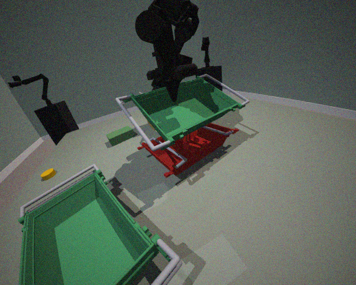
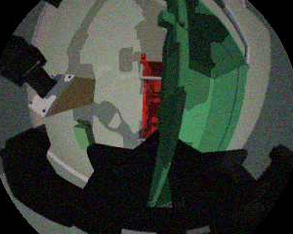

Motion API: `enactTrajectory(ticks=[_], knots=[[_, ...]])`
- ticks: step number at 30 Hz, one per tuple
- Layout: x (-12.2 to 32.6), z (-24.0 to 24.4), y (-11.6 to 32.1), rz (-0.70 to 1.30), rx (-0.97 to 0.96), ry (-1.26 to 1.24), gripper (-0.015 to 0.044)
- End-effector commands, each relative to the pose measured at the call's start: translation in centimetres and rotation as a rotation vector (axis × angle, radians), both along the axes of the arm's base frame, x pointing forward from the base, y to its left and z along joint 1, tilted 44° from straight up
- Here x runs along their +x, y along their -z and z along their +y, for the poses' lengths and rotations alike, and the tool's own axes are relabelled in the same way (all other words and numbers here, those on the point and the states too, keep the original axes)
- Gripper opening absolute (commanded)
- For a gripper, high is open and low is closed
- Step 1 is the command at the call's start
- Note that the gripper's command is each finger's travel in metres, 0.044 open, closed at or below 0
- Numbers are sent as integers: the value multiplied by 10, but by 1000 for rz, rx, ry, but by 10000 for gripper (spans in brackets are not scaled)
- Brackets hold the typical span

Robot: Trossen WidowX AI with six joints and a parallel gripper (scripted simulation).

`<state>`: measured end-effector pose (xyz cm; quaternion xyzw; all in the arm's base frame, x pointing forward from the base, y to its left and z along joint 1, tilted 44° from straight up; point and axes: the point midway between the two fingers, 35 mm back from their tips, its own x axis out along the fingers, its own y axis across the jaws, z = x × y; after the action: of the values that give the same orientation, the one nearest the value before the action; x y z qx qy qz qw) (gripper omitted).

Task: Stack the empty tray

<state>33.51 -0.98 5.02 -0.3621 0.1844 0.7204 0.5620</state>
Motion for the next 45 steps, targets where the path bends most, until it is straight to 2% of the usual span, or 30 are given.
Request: enactTrajectory(ticks=[1,21,45], knots=[[1,2,3,-9,7,15,0],[-4,26,28,-10,8,15,0],[-19,33,42,-9,10,15,0]])
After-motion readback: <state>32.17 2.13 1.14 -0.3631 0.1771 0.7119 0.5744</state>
